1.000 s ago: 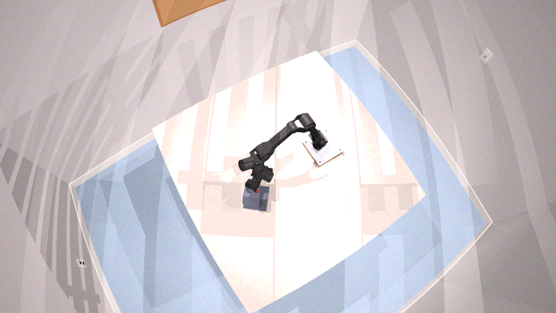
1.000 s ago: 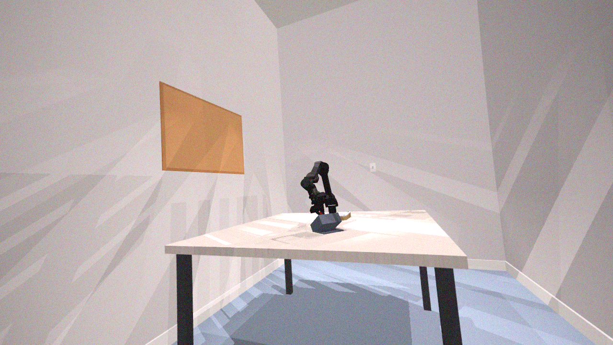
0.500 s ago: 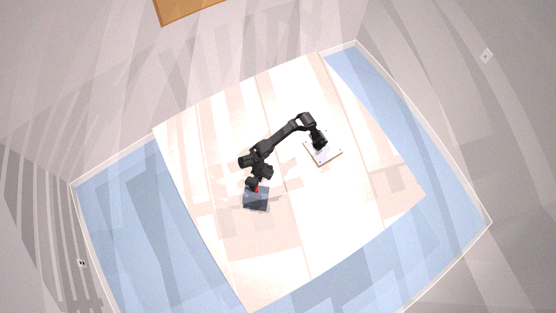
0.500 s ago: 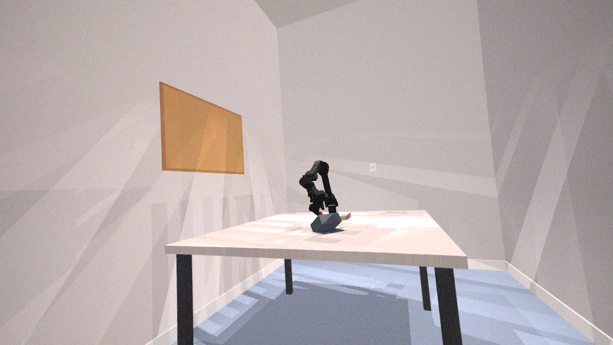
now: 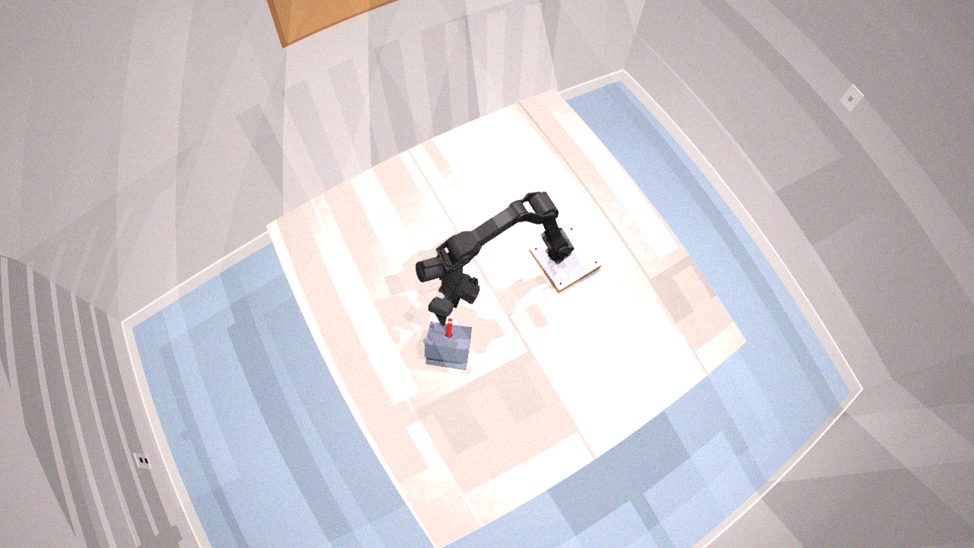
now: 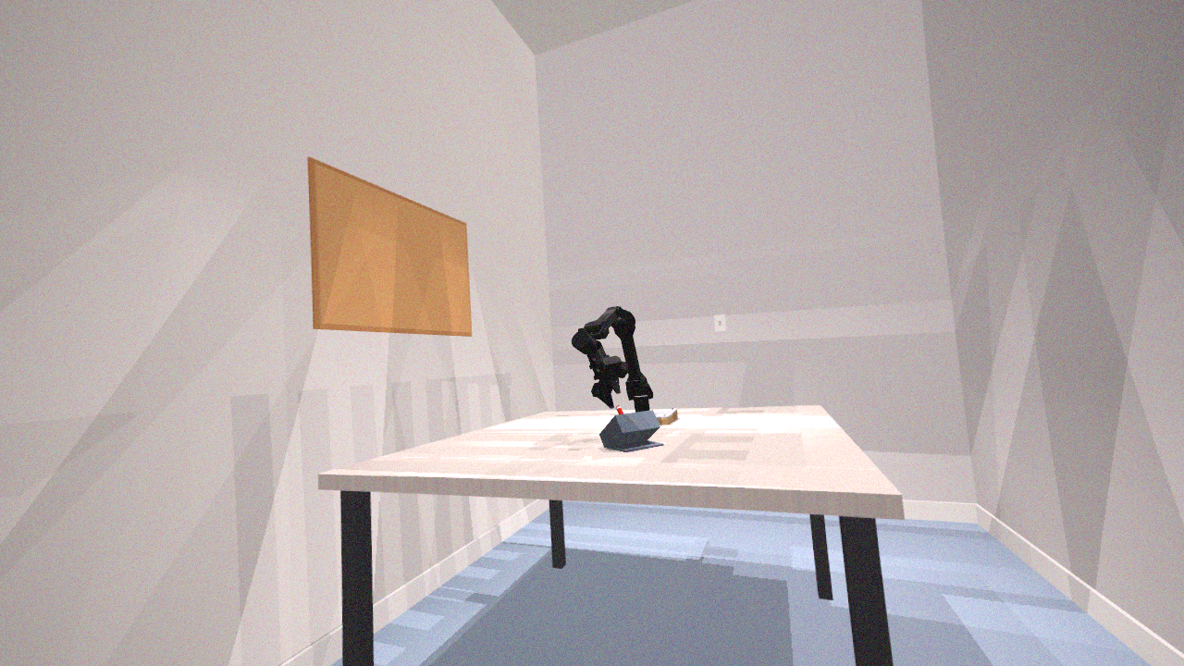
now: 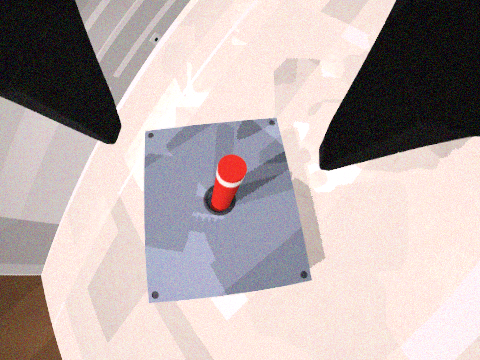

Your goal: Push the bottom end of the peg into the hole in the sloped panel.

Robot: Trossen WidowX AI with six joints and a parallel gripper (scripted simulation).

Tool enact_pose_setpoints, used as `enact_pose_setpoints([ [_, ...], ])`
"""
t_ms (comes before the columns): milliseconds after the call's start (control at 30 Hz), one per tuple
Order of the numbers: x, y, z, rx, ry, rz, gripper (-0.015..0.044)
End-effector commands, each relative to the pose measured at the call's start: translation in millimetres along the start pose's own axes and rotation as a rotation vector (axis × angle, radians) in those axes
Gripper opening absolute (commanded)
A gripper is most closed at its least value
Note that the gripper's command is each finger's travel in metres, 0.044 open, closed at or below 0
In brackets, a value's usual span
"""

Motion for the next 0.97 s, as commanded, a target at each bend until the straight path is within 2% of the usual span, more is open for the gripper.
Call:
enact_pose_setpoints([
  [0, -0.6, 0.2, 15.2, 0.002, 0.006, 0.005, 0.044],
  [533, 2.2, 1.1, 47.3, 0.002, 0.003, 0.002, 0.044],
  [933, 2.3, 1.2, 48.7, 0.002, 0.003, 0.002, 0.044],
])
Point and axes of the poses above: the point midway between the two fingers, 35 mm back from their tips, its own z axis back along the fingers, its own x axis across the jaws, y = z × x, the point moved 8 cm from there along z, back along the fingers, and after that the axes turned 11 degrees about z, right-handed, at the moved point
